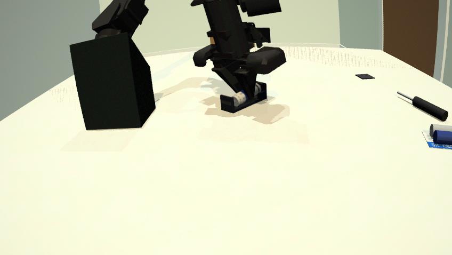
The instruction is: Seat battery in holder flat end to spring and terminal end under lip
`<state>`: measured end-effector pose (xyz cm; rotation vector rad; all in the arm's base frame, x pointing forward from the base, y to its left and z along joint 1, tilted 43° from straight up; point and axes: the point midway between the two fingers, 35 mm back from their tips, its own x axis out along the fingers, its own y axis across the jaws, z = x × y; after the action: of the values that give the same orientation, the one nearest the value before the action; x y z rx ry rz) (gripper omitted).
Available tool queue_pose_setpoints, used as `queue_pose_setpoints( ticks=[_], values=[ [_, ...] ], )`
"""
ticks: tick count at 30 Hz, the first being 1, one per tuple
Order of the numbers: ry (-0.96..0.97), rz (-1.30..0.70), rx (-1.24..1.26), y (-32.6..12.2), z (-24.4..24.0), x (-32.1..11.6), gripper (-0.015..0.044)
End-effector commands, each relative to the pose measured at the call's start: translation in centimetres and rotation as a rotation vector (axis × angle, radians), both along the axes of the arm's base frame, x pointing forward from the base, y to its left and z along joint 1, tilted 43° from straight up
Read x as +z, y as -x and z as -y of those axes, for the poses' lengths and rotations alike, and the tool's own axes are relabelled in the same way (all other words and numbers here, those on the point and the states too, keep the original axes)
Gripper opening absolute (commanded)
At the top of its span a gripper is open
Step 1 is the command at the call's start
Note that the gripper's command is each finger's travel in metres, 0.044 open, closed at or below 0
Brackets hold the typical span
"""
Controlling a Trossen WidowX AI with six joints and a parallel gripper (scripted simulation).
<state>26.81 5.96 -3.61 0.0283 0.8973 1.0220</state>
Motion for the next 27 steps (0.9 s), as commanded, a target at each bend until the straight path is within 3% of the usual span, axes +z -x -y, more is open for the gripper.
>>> queue_pose_setpoints(
  ticks=[1, 27],
  values=[
    [0.043, -0.024, 0.024, 0.25, -0.06, -0.27, 0.0065],
    [0.235, -0.138, 0.117, 0.36, -0.77, 0.00, 0.0065]
  ],
)
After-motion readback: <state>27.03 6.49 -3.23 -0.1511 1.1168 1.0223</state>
